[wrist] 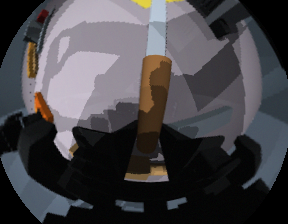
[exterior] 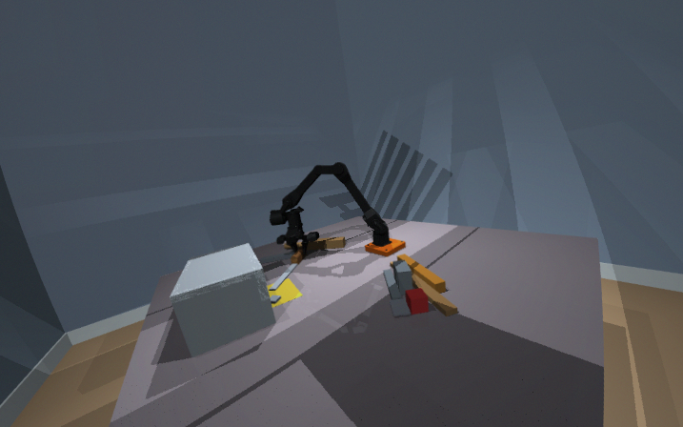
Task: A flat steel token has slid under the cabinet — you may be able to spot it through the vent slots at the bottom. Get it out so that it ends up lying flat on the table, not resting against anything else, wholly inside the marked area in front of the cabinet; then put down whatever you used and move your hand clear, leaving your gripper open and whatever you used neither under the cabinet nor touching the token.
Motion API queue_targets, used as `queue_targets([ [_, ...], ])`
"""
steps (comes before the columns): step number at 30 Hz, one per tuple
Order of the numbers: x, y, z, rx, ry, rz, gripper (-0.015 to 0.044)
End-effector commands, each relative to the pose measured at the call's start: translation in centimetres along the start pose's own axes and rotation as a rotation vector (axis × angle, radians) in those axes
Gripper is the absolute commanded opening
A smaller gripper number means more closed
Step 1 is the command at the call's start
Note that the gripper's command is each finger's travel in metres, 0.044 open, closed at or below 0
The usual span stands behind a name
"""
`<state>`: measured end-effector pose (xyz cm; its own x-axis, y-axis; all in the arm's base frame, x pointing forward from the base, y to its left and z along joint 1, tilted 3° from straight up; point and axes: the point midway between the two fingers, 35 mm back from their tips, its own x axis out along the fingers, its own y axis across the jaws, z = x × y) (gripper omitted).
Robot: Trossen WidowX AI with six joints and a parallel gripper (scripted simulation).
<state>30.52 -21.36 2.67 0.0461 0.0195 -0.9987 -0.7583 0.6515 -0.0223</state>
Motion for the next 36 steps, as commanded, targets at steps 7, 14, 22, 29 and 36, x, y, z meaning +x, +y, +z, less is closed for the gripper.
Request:
queue_targets([
  [7,0.0,-0.1,2.1,-0.002,-0.006,-0.001,0.0000],
  [14,0.0,-0.1,3.4,-0.002,-0.007,-0.001,0.0000],
  [22,0.0,-0.1,4.9,-0.002,-0.008,-0.001,0.0000],
  [29,-0.1,-0.2,6.2,-0.002,-0.009,-0.001,0.0000],
  [36,-0.1,-0.2,7.5,-0.002,-0.010,-0.001,0.0000],
])
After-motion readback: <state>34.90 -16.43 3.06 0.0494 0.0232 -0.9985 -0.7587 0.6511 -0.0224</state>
